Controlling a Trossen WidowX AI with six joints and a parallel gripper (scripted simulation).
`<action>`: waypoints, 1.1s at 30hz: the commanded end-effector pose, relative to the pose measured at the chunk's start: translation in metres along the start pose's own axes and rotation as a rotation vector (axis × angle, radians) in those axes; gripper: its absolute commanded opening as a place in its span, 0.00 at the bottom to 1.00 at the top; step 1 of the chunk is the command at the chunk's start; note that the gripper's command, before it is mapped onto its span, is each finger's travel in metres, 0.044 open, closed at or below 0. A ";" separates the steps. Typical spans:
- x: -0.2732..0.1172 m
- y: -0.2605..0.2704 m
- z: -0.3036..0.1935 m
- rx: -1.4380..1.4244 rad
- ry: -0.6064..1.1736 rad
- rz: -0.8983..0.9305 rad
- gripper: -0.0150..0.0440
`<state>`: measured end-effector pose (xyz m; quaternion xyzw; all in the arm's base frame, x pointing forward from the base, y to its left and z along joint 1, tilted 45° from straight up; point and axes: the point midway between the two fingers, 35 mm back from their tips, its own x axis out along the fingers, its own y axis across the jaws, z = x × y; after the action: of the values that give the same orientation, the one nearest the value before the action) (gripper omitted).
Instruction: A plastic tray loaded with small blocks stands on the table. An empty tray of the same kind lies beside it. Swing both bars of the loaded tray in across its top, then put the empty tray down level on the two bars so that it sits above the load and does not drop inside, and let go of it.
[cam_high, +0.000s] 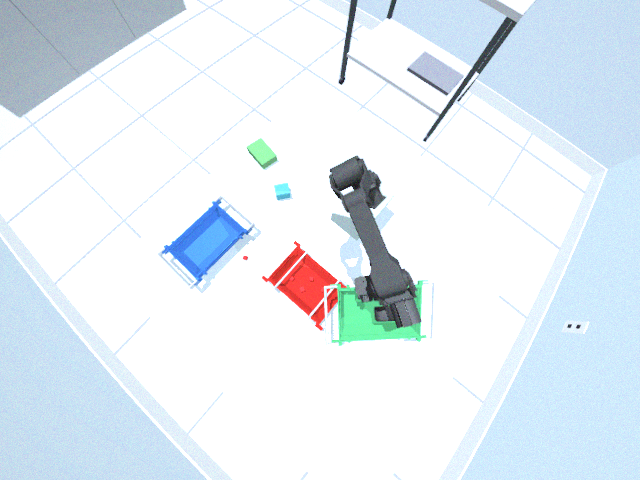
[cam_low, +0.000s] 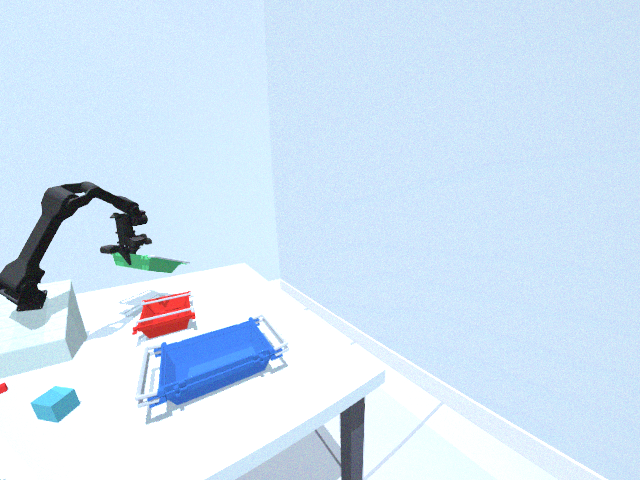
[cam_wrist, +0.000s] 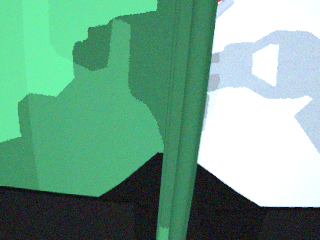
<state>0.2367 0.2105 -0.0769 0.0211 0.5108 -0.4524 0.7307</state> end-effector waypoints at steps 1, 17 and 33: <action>-0.010 0.001 0.021 0.081 -0.007 0.034 0.25; -0.004 -0.019 0.094 0.353 -0.027 0.025 0.25; 0.006 -0.052 0.161 0.628 -0.062 0.003 0.25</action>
<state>0.3120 0.1028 0.0029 0.2079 0.3489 -0.5853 0.7018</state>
